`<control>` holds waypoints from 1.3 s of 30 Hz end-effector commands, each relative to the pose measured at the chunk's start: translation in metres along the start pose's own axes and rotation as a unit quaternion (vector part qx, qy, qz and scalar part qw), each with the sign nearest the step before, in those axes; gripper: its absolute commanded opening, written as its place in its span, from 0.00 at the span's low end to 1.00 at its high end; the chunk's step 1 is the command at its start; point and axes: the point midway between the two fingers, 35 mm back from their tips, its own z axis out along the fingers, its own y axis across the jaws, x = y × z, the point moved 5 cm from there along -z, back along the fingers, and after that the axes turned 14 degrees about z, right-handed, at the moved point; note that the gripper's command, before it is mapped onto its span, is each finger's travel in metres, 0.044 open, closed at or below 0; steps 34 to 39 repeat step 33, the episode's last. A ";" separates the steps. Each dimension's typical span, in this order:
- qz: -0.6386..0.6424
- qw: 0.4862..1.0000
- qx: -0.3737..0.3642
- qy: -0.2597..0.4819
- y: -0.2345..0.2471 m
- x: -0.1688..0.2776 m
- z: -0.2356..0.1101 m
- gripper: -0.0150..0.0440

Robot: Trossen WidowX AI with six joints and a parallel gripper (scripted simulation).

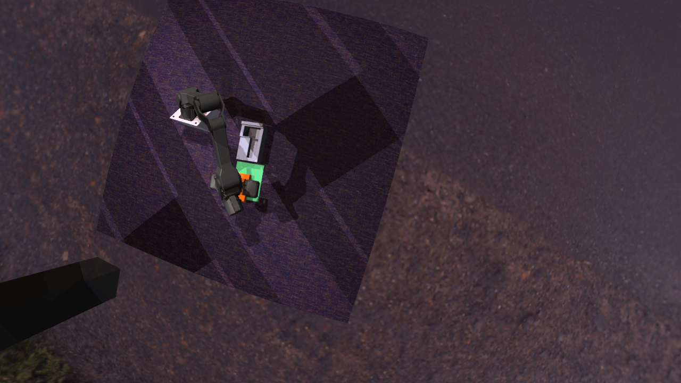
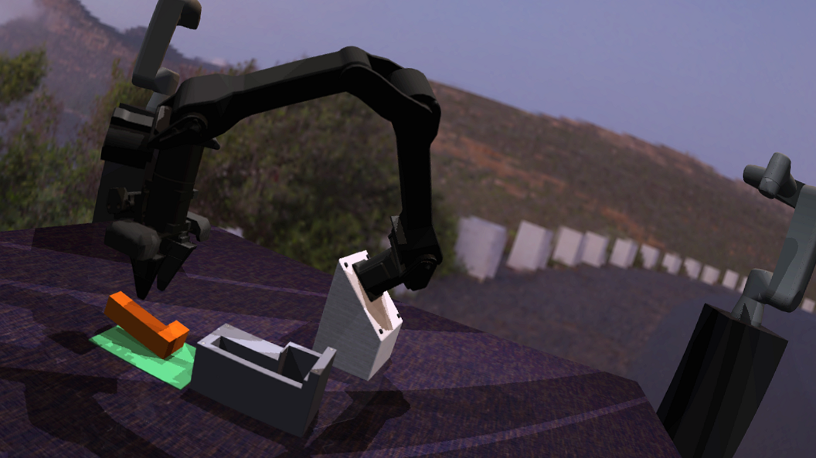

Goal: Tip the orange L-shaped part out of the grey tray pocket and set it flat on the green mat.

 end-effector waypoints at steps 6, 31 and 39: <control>0.000 1.000 -0.004 -0.004 0.000 -0.001 -0.082 0.93; 0.000 1.000 -0.012 -0.007 0.001 -0.002 -0.081 0.93; 0.000 1.000 -0.012 -0.007 0.001 -0.002 -0.081 0.93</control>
